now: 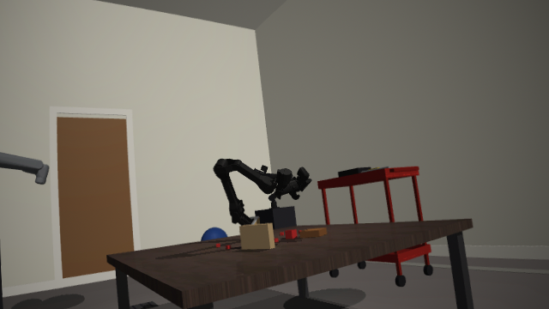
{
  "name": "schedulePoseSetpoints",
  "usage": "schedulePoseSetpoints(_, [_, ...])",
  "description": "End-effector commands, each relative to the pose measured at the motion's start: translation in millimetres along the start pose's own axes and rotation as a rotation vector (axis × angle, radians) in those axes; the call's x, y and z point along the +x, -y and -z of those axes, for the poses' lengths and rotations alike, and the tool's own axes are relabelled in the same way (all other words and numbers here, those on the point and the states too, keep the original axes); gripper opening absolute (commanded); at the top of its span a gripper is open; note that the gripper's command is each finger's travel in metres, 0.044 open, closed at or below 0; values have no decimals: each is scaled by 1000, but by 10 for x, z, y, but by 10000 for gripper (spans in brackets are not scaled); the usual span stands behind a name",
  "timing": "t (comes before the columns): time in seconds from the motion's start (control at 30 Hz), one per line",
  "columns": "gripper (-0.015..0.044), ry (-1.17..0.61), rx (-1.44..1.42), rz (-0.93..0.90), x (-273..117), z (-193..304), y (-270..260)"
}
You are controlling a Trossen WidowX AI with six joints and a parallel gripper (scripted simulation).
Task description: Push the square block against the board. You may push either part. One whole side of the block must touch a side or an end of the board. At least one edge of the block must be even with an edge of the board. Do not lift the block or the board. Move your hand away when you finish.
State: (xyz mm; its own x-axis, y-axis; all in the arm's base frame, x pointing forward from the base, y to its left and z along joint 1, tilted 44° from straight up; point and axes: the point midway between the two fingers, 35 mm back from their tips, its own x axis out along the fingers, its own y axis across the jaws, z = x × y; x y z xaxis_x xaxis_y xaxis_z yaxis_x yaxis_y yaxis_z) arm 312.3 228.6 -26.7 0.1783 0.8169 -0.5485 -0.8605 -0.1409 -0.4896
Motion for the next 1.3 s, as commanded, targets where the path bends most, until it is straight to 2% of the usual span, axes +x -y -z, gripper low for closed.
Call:
schedulePoseSetpoints(0.0, [0,-78,137,20,-46,166,157])
schedulePoseSetpoints(0.73, [0,-331,548,154,-461,737,689])
schedulePoseSetpoints(1.27, [0,-569,1020,309,-904,1162,956])
